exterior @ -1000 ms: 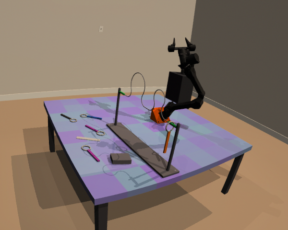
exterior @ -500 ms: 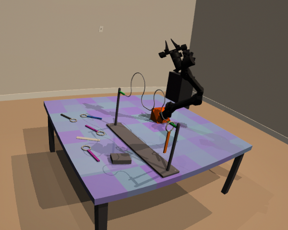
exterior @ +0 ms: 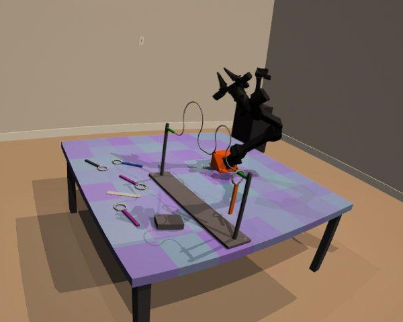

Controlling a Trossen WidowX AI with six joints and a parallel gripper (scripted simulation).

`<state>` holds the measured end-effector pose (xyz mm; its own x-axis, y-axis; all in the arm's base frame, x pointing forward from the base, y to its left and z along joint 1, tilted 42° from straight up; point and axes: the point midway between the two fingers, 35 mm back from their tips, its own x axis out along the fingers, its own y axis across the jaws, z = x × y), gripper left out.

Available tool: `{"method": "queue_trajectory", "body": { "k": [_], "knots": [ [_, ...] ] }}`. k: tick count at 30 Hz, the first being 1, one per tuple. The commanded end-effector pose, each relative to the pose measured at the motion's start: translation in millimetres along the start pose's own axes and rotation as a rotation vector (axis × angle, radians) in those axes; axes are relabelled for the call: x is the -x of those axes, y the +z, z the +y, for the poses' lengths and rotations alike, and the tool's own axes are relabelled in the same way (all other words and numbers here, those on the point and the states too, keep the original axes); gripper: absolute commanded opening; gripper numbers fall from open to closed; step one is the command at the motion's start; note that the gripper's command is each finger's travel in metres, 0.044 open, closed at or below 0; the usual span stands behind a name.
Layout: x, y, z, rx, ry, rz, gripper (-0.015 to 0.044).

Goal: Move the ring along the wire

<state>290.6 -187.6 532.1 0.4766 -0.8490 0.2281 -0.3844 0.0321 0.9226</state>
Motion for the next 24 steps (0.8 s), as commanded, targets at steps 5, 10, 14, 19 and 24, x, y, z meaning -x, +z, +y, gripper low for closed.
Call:
{"method": "queue_trajectory", "body": {
  "k": [5,10,14,19,24],
  "knots": [
    [36.4,-68.4,-20.9,0.152,-0.059,0.177,0.016],
    [68.7,-107.7,-29.9,0.248,-0.077,0.297,0.016],
    [98.8,-136.4,-35.3,0.324,-0.081,0.395,0.016],
    [141.6,-169.8,-42.3,0.417,-0.077,0.518,0.016],
    [186.1,-197.9,-49.5,0.502,-0.066,0.629,0.016]
  ]
}}
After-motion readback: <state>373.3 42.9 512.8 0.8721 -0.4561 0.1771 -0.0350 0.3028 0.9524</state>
